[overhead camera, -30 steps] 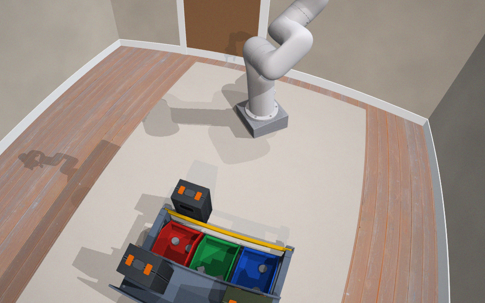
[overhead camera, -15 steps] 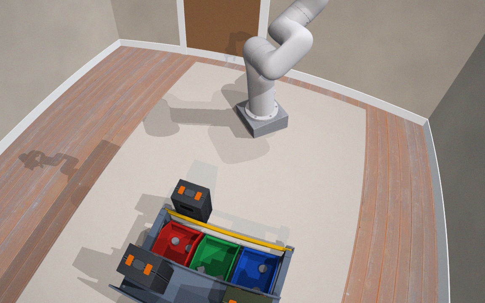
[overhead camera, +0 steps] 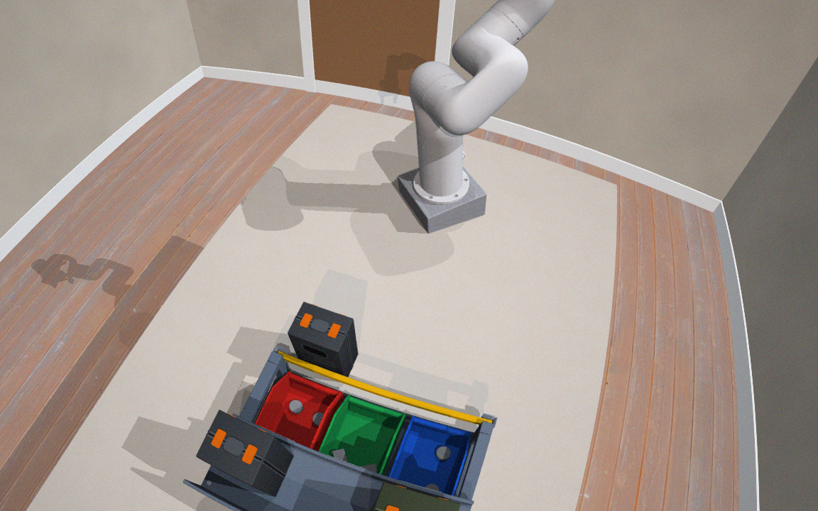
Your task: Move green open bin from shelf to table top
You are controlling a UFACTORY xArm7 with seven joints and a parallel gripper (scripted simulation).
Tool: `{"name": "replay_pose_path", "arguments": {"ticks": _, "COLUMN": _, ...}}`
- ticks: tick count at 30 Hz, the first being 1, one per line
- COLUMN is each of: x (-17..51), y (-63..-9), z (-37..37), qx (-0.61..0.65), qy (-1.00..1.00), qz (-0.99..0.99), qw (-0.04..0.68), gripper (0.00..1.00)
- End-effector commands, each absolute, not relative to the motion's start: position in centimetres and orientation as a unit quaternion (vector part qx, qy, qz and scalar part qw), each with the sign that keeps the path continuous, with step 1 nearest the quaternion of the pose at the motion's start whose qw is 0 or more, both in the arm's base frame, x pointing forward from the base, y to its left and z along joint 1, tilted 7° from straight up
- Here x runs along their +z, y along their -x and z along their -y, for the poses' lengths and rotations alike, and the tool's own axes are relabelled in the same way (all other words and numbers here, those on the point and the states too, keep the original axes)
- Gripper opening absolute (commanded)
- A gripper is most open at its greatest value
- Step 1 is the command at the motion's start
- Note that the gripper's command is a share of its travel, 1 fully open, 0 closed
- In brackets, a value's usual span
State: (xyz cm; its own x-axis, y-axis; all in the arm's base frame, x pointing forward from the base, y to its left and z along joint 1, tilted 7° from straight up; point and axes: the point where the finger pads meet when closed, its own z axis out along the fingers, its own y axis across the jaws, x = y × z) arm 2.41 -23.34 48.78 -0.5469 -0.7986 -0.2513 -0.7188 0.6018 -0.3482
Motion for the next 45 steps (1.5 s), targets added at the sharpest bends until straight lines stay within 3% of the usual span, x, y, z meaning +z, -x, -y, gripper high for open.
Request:
{"name": "replay_pose_path", "arguments": {"ticks": 1, "x": 48.88, "y": -2.42, "z": 23.35, "qx": -0.104, "qy": 0.434, "qz": -0.873, "qw": 0.194, "gripper": 1.0}}
{"name": "replay_pose_path", "arguments": {"ticks": 18, "x": 48.88, "y": -2.42, "z": 23.35, "qx": -0.104, "qy": 0.434, "qz": -0.873, "qw": 0.194, "gripper": 1.0}}
{"name": "replay_pose_path", "arguments": {"ticks": 23, "x": 48.88, "y": -2.42, "z": 23.35, "qx": -0.094, "qy": 0.542, "qz": -0.823, "qw": 0.142, "gripper": 1.0}}
{"name": "replay_pose_path", "arguments": {"ticks": 35, "x": 48.88, "y": -2.42, "z": 23.35, "qx": -0.094, "qy": 0.542, "qz": -0.823, "qw": 0.142, "gripper": 1.0}}
{"name": "replay_pose_path", "arguments": {"ticks": 40, "x": 48.88, "y": -2.43, "z": 23.34, "qx": -0.082, "qy": 0.639, "qz": -0.76, "qw": 0.087, "gripper": 1.0}}
{"name": "replay_pose_path", "arguments": {"ticks": 45, "x": 48.88, "y": -2.43, "z": 23.34, "qx": -0.082, "qy": 0.639, "qz": -0.76, "qw": 0.087, "gripper": 1.0}}
